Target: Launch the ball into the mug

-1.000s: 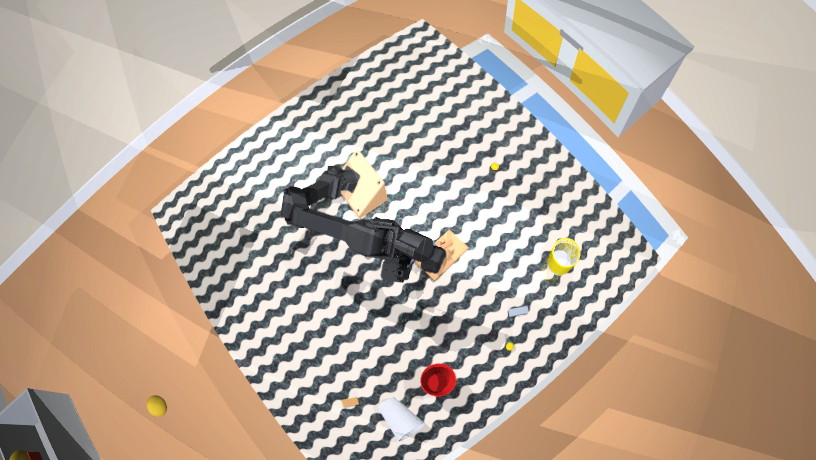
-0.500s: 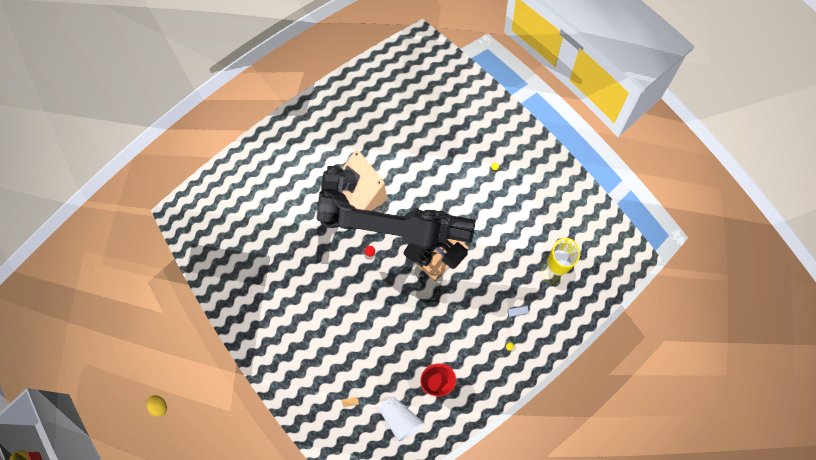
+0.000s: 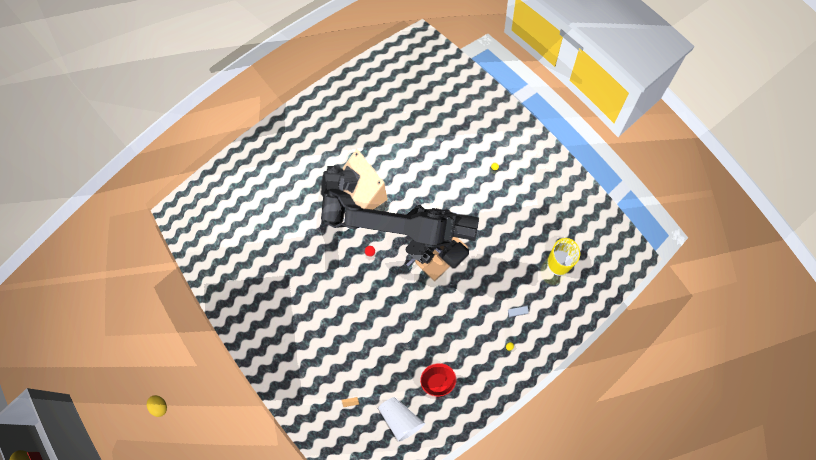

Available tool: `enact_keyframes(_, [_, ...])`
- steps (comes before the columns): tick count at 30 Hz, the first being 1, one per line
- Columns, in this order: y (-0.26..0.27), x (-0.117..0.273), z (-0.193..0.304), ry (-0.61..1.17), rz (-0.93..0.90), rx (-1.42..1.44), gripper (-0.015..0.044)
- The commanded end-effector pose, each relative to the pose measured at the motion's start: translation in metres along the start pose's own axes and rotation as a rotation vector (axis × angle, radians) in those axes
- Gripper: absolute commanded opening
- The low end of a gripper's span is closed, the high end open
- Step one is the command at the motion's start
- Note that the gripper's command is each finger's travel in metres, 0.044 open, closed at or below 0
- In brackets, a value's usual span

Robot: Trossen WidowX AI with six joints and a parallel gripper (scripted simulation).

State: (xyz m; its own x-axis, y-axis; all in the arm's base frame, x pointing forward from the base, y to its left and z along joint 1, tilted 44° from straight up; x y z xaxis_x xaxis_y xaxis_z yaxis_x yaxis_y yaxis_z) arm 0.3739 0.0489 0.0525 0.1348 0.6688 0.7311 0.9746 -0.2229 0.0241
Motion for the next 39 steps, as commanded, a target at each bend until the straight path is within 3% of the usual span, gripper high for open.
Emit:
enact_keyframes(1, [-0.001,-0.001,0.001,-0.002,0.005,-0.001,0.0151])
enact_keyframes(7, [-0.001,-0.001,0.001,-0.002,0.005,-0.001,0.0])
enact_keyframes(39, [0.005,-0.028,-0.015,0.001,0.004,-0.001,0.0])
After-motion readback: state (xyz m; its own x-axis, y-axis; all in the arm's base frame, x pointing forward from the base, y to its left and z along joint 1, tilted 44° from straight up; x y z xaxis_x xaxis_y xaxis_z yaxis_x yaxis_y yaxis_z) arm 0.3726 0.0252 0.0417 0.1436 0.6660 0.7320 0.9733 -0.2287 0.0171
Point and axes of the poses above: the point midway between the two fingers, 35 mm back from their tips, its own x axis back along the fingers, its own y axis across the jaws, z = x × y, the point moved 1 cm from there along x, back along the fingers, and after that the axes turned 8 degrees about -x, right-handed, at the moved point
